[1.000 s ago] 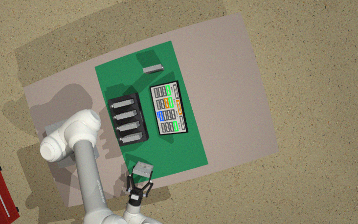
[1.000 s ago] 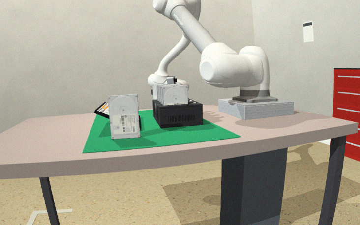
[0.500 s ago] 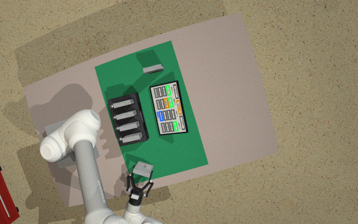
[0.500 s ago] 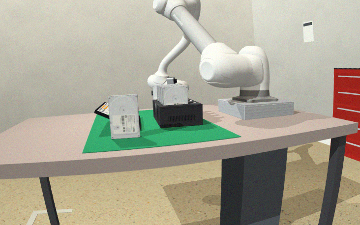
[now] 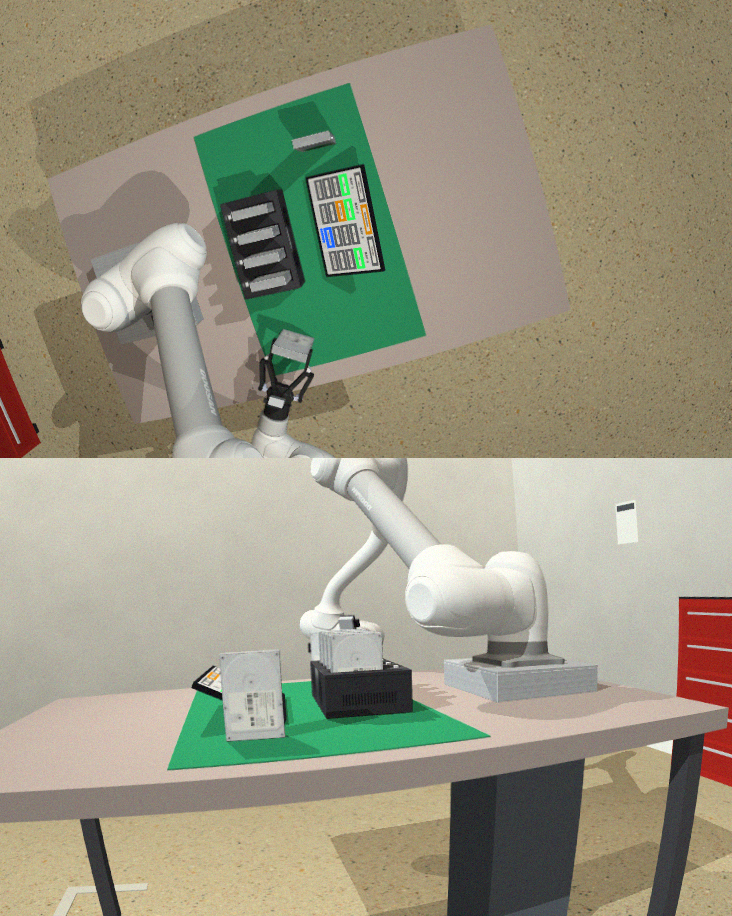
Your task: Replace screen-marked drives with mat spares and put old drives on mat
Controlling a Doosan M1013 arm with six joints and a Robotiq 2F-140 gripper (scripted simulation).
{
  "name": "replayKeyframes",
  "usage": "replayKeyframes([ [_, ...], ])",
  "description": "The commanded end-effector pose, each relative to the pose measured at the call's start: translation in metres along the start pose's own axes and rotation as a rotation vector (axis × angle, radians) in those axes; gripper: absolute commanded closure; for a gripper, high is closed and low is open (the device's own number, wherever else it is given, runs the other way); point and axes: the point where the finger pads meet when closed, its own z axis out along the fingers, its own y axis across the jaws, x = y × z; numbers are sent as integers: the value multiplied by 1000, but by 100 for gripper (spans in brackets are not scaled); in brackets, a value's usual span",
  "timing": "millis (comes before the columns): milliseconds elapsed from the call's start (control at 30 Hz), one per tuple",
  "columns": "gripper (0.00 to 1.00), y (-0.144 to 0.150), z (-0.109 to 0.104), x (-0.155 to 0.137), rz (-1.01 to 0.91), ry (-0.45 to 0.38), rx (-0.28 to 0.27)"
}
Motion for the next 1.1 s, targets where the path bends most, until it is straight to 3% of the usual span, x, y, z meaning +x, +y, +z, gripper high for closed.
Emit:
replayKeyframes([
  [0, 90, 0, 0, 1, -1, 0, 0],
  [300, 90, 0, 0, 1, -1, 0, 0],
  [333, 11, 0, 0, 1, -1, 0, 0],
  [1067, 11, 0, 0, 1, -1, 0, 0],
])
